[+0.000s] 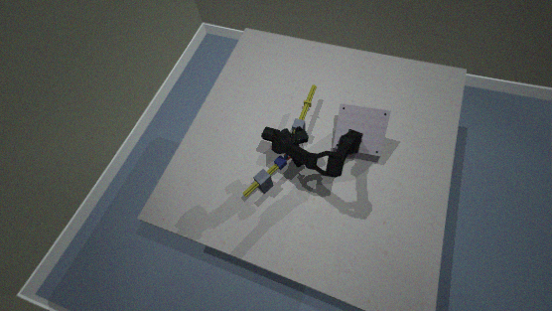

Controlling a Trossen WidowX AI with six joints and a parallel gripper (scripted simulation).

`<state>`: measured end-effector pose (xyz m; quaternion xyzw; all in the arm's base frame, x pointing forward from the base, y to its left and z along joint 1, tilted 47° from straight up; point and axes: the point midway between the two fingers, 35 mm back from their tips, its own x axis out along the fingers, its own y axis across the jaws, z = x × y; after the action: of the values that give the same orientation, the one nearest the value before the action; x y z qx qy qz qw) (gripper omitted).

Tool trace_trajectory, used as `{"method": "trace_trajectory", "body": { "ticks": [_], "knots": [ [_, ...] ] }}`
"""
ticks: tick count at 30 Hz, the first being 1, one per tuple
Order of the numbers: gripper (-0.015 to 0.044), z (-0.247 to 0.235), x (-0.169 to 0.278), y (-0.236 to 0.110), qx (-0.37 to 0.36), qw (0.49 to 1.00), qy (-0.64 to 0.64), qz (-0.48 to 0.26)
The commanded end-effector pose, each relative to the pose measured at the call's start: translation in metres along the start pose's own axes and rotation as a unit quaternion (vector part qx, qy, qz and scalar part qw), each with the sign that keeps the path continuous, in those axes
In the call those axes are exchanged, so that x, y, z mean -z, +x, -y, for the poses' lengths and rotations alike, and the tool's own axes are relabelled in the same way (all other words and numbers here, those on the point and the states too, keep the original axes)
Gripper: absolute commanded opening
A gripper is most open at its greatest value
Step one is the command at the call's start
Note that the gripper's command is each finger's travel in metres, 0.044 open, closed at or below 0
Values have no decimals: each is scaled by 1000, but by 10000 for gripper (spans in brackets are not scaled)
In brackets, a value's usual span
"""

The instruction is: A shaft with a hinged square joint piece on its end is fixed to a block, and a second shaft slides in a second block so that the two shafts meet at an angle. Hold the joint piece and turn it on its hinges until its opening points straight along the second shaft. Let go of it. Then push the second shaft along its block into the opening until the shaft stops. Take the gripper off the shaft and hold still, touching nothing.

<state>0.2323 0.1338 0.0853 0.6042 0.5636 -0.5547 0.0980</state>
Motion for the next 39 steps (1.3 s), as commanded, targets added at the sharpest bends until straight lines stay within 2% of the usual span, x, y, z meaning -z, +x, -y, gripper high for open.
{"method": "trace_trajectory", "body": {
  "ticks": [1,4,9,15,22,39],
  "knots": [
    [182,0,0,0,0,1000,1,-1],
    [147,0,0,0,0,1000,0,0],
    [147,0,0,0,0,1000,0,0],
    [0,0,0,0,0,1000,0,0],
    [0,-1,0,1,-2,1000,-10,-7],
    [0,-13,0,9,-16,988,-127,-90]
  ]
}}
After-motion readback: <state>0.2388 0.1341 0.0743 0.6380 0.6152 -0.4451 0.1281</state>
